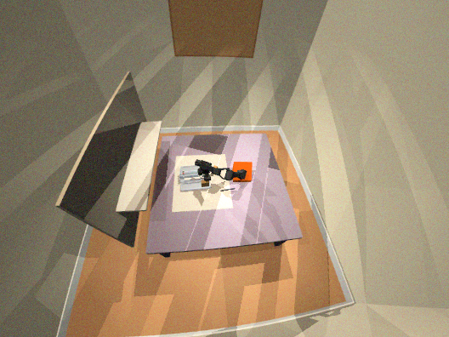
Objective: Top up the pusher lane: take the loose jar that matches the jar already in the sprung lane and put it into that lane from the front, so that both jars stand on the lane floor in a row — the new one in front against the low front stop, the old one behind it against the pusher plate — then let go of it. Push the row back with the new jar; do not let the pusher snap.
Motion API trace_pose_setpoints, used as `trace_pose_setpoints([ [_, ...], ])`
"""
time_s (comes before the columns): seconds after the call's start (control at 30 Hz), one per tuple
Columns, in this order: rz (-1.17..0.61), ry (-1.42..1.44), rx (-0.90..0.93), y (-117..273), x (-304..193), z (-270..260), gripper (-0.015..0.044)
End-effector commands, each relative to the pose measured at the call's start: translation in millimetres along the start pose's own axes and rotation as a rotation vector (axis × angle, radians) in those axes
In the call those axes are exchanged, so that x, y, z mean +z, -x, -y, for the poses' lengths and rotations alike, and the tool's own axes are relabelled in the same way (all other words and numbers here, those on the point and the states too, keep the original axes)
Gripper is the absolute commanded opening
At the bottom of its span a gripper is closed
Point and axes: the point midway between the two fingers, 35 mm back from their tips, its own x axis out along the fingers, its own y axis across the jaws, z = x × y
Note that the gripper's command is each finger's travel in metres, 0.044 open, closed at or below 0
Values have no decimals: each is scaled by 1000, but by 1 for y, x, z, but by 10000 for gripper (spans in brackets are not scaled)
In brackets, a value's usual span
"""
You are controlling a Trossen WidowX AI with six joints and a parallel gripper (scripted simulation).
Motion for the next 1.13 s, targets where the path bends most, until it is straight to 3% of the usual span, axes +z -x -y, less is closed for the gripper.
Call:
trace_pose_setpoints([
  [0.0,0,3,1,0,0,0,157],
  [0.17,0,3,1,0,0,0,277],
  [0.67,0,3,0,20,-2,0,277],
  [1.1,-2,1,-2,22,-43,3,277],
])
